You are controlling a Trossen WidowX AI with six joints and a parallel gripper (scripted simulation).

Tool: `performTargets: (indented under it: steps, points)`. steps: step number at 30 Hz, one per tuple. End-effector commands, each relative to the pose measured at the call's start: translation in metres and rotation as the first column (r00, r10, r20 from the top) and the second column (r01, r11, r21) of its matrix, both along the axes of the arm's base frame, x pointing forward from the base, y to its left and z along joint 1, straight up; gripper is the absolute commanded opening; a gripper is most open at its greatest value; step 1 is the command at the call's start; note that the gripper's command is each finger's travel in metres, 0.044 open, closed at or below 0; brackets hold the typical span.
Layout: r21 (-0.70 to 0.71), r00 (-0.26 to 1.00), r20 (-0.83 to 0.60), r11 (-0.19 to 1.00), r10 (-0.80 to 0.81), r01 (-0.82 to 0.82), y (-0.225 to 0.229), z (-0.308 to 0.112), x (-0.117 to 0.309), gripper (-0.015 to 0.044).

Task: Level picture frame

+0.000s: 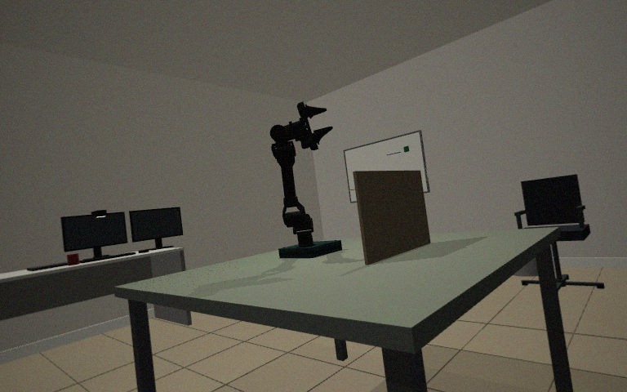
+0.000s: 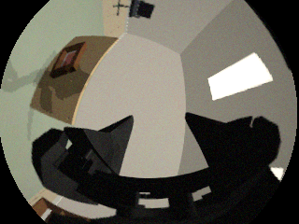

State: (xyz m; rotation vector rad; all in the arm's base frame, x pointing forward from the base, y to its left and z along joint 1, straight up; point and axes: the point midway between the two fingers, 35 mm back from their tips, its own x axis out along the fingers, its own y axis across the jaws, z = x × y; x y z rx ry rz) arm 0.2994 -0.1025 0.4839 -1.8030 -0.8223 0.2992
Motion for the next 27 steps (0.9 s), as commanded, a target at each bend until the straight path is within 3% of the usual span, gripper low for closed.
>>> performTargets:
  steps: [1,5,12,16,20,27]
  points:
    - [-0.005,1.000,0.006,1.000,-0.003,0.003,0.000,0.001,-0.001,0.0374]
    - [-0.126,0.986,0.148,0.988,-0.070,0.089,0.011,0.011,-0.033,0.0269]
    - [-0.442,0.818,0.561,0.788,-0.131,0.429,0.067,0.015,-0.116,0.0260]
    - [-0.550,0.678,0.734,0.543,-0.049,0.635,0.107,-0.003,-0.147,0.0260]
    - [-0.571,0.561,0.820,0.241,0.113,0.785,0.147,-0.034,-0.163,0.0260]
    - [-0.407,0.501,0.728,-0.292,0.468,0.865,0.204,-0.119,-0.157,0.0260]
